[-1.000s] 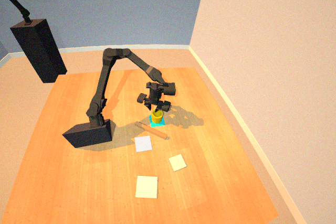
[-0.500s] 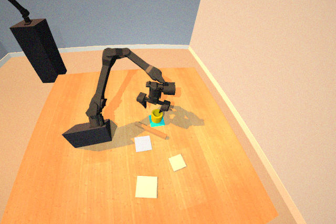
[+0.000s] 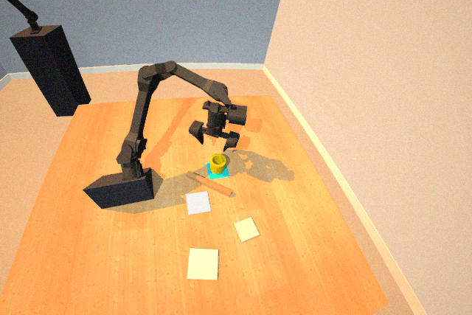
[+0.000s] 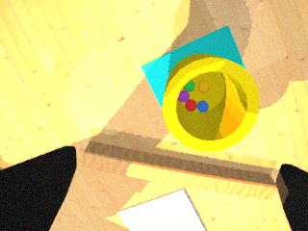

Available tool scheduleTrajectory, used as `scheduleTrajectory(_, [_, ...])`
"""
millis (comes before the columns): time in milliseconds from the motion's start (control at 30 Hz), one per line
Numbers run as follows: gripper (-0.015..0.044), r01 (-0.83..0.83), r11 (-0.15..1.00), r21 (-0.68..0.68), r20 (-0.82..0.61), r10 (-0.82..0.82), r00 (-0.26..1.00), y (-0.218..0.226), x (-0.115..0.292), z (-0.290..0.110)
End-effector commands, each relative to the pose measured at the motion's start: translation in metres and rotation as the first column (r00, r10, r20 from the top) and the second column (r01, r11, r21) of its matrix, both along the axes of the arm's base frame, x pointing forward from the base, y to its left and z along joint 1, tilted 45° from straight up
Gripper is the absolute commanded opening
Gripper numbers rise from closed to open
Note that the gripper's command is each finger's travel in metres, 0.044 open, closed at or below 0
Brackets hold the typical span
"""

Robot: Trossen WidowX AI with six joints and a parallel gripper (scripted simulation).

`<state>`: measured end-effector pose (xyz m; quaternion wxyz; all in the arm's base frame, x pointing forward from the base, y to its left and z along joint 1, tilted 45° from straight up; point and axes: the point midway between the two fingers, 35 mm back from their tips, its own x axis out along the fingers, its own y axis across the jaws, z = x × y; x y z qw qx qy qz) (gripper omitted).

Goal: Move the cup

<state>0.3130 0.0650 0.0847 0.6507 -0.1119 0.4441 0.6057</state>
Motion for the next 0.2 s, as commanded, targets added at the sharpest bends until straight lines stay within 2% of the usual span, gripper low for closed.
scheduleTrajectory(0, [0.044,0.0,1.0,0.0,0.0,0.0,1.0,0.0,0.0,0.0])
scheduleTrajectory(167, [0.044,0.0,1.0,0.0,0.0,0.0,1.0,0.0,0.0,0.0])
